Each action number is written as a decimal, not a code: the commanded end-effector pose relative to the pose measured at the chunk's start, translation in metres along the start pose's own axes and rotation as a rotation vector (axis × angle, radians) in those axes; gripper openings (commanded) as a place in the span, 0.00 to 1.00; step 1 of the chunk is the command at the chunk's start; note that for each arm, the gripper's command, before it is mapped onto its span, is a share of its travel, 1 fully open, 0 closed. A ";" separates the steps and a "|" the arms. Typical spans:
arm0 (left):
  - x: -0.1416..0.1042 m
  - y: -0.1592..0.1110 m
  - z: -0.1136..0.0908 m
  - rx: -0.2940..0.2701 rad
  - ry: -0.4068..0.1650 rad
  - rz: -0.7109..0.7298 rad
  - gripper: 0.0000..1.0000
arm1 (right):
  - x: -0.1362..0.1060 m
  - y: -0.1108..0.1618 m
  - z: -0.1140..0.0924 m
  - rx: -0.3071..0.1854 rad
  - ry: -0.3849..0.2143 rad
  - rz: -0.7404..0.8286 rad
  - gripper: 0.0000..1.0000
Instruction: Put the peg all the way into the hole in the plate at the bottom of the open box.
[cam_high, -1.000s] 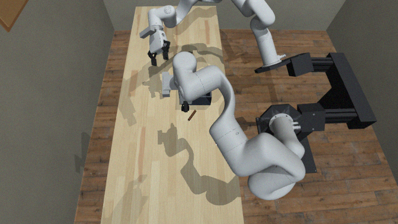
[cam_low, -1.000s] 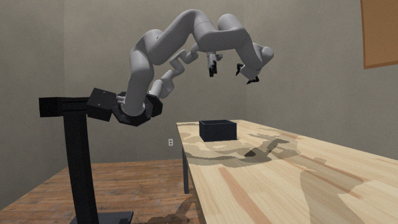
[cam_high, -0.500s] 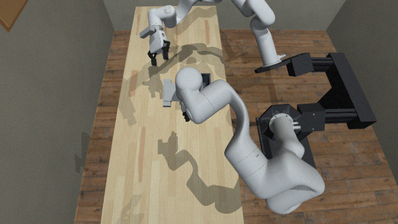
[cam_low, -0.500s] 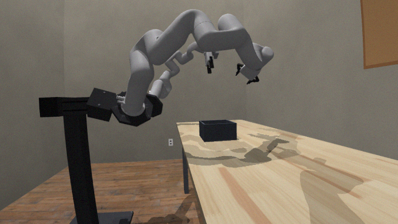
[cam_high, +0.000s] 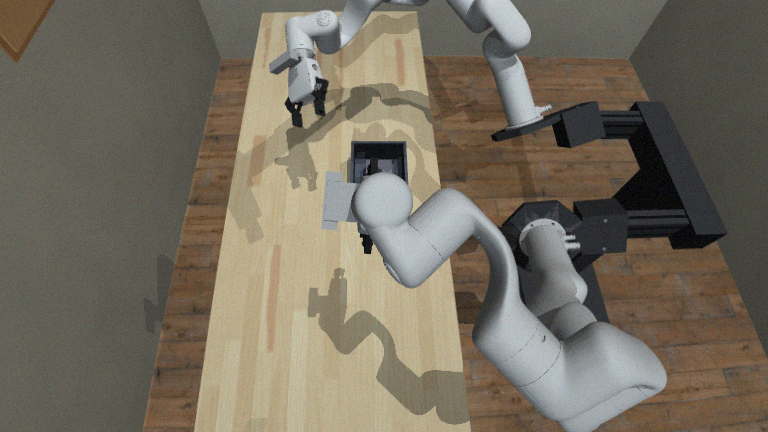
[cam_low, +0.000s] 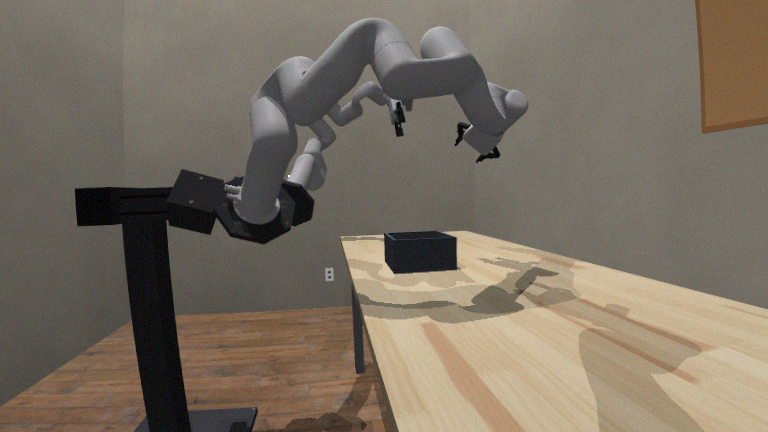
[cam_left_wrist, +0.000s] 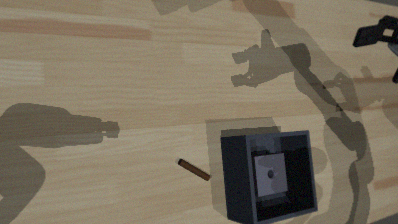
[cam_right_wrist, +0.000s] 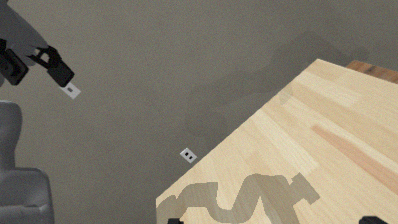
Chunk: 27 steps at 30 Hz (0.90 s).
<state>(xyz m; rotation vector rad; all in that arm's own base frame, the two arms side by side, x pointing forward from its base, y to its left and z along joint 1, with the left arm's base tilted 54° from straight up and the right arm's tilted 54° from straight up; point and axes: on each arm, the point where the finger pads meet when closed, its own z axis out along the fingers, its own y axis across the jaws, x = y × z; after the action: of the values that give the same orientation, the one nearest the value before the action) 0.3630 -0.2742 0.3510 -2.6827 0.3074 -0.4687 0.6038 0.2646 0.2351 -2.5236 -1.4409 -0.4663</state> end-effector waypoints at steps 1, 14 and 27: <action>-0.003 -0.003 -0.012 -0.044 0.015 0.018 1.00 | 0.003 -0.003 -0.001 0.001 0.004 -0.006 1.00; -0.022 -0.022 -0.062 -0.216 0.092 0.091 1.00 | 0.003 -0.003 -0.001 0.001 0.004 -0.006 1.00; -0.041 -0.039 -0.104 -0.356 0.183 0.156 1.00 | 0.003 -0.003 -0.001 0.001 0.004 -0.006 1.00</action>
<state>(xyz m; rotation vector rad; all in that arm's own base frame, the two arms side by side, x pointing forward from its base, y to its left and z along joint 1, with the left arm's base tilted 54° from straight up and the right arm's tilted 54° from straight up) 0.3036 -0.2647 0.4329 -2.9024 0.6437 -0.6249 0.6038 0.2646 0.2351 -2.5236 -1.4409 -0.4663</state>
